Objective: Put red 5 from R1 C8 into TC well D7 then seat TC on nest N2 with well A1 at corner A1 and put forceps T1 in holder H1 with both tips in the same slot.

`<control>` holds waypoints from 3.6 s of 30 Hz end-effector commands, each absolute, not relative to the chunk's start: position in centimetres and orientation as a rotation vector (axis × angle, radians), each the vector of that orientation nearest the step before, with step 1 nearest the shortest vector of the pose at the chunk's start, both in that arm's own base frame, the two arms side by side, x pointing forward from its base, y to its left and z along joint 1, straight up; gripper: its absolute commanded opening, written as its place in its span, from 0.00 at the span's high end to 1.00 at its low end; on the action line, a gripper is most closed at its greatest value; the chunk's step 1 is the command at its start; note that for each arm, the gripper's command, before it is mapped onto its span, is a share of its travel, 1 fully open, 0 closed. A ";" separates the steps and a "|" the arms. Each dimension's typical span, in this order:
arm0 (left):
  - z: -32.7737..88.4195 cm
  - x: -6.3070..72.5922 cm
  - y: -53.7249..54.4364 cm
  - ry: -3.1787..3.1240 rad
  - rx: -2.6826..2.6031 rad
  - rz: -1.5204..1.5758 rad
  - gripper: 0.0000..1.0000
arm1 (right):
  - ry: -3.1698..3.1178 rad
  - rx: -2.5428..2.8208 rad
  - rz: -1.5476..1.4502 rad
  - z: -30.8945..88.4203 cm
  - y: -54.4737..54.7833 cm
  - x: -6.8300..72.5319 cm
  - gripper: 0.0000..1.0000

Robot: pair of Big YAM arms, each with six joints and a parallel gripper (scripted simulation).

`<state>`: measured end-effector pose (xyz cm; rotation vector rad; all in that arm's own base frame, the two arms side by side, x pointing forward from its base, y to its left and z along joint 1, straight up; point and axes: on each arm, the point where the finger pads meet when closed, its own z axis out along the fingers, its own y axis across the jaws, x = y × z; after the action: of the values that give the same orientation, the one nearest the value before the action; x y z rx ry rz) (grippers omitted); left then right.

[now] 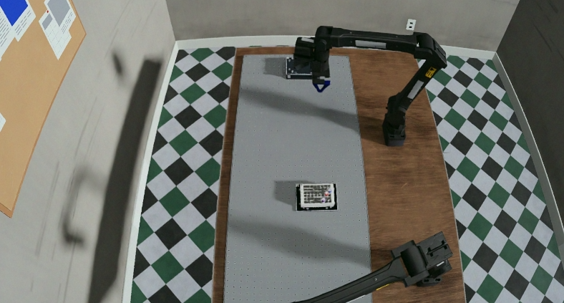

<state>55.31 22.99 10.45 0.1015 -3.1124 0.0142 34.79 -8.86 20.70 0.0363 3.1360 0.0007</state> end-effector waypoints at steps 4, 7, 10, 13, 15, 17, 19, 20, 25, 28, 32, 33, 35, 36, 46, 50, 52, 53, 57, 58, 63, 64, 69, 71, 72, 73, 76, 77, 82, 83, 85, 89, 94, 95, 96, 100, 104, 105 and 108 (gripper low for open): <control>9.4 55.4 23.7 -3.110 0.105 0.019 0.93 | 3.107 0.040 -0.013 21.8 -9.1 35.7 0.00; 9.3 55.1 23.6 -3.103 0.105 0.023 0.93 | 3.107 0.040 -0.013 21.8 -9.1 35.7 0.00; 9.4 55.4 23.7 -3.113 0.105 0.017 0.93 | 3.107 0.040 -0.013 21.8 -9.1 35.7 0.00; 9.3 55.4 23.7 -3.111 0.105 0.018 0.93 | 3.107 0.040 -0.013 21.8 -9.1 35.7 0.00; 9.2 55.3 23.7 -3.110 0.105 0.019 0.93 | 3.107 0.040 -0.013 21.8 -9.1 35.7 0.00; 9.0 55.3 23.6 -3.107 0.104 0.021 0.93 | 3.107 0.040 -0.013 21.8 -9.1 35.7 0.00; 9.1 55.4 23.7 -3.110 0.105 0.019 0.93 | 3.107 0.040 -0.013 21.8 -9.1 35.7 0.00; 9.0 55.3 23.7 -3.108 0.105 0.020 0.93 | 3.107 0.040 -0.013 21.8 -9.1 35.7 0.00; 8.9 55.3 23.6 -3.108 0.104 0.020 0.93 | 3.107 0.040 -0.013 21.8 -9.1 35.7 0.00; 8.8 55.3 23.6 -3.106 0.104 0.021 0.93 | 3.107 0.040 -0.013 21.8 -9.1 35.7 0.00; 8.7 55.3 23.6 -3.108 0.104 0.020 0.93 | 3.107 0.040 -0.013 21.8 -9.1 35.7 0.00; 8.6 55.2 23.6 -3.105 0.104 0.022 0.93 | 3.107 0.040 -0.013 21.8 -9.1 35.7 0.00; 8.8 55.4 23.7 -3.112 0.104 0.018 0.93 | 3.107 0.040 -0.013 21.8 -9.1 35.7 0.00; 8.7 55.5 23.7 -3.113 0.104 0.017 0.93 | 3.107 0.040 -0.013 21.8 -9.1 35.7 0.00; 8.5 55.3 23.6 -3.108 0.104 0.020 0.93 | 3.107 0.040 -0.013 21.8 -9.1 35.7 0.00; 8.2 55.2 23.6 -3.107 0.104 0.021 0.93 | 3.107 0.040 -0.013 21.8 -9.1 35.7 0.00; 8.3 55.3 23.7 -3.108 0.104 0.020 0.93 | 3.107 0.040 -0.013 21.8 -9.1 35.7 0.00; 8.3 55.4 23.7 -3.111 0.104 0.018 0.93 | 3.107 0.040 -0.013 21.8 -9.1 35.7 0.00; 8.3 55.1 23.5 -3.103 0.104 0.023 0.93 | 3.107 0.040 -0.013 21.8 -9.1 35.7 0.00; 8.2 55.1 23.6 -3.104 0.104 0.022 0.93 | 3.107 0.040 -0.013 21.8 -9.1 35.7 0.00; 8.2 55.3 23.7 -3.111 0.104 0.018 0.93 | 3.107 0.040 -0.013 21.8 -9.1 35.7 0.00; 8.0 55.3 23.7 -3.110 0.104 0.019 0.93 | 3.107 0.040 -0.013 21.8 -9.1 35.7 0.00; 7.8 55.2 23.6 -3.107 0.104 0.021 0.93 | 3.107 0.040 -0.013 21.8 -9.1 35.7 0.00; 7.9 55.4 23.7 -3.109 0.104 0.019 0.93 | 3.107 0.040 -0.013 21.8 -9.1 35.7 0.00; 7.9 55.4 23.7 -3.109 0.104 0.019 0.93 | 3.107 0.040 -0.013 21.8 -9.1 35.7 0.00; 7.9 55.4 23.7 -3.109 0.104 0.019 0.93 | 3.107 0.040 -0.013 21.8 -9.1 35.7 0.00; 7.8 55.3 23.6 -3.109 0.104 0.020 0.93 | 3.107 0.040 -0.013 21.8 -9.1 35.7 0.00; 7.6 55.2 23.6 -3.106 0.104 0.022 0.93 | 3.107 0.040 -0.013 21.8 -9.1 35.7 0.00; 7.5 55.1 23.6 -3.104 0.104 0.022 0.93 | 3.107 0.040 -0.013 21.8 -9.1 35.7 0.00; 7.6 55.3 23.6 -3.107 0.104 0.021 0.93 | 3.107 0.040 -0.013 21.8 -9.1 35.7 0.00; 7.6 55.4 23.7 -3.113 0.104 0.017 0.93 | 3.107 0.040 -0.013 21.8 -9.1 35.7 0.00; 7.4 55.2 23.6 -3.106 0.104 0.022 0.93 | 3.107 0.040 -0.013 21.8 -9.1 35.7 0.00; 7.9 55.8 23.9 -3.122 0.104 0.012 0.93 | 3.107 0.040 -0.013 21.8 -9.1 35.7 0.00; 7.8 55.8 23.9 -3.122 0.104 0.012 0.93 | 3.107 0.040 -0.013 21.8 -9.1 35.7 0.00; 7.7 55.8 23.8 -3.121 0.104 0.012 0.93 | 3.107 0.040 -0.013 21.8 -9.1 35.7 0.00; 7.1 55.3 23.6 -3.107 0.104 0.021 0.93 | 3.107 0.040 -0.013 21.8 -9.1 35.7 0.00; 7.0 55.3 23.7 -3.109 0.104 0.019 0.93 | 3.107 0.040 -0.013 21.8 -9.1 35.7 0.00; 6.9 55.2 23.6 -3.106 0.104 0.021 0.93 | 3.107 0.040 -0.013 21.8 -9.1 35.7 0.00; 7.8 55.9 23.9 -3.122 0.104 0.012 0.93 | 3.107 0.040 -0.013 21.8 -9.1 35.7 0.00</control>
<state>55.26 22.98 7.86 0.1018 -3.1108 0.0151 34.79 -8.86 20.70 0.0363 3.1360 0.0007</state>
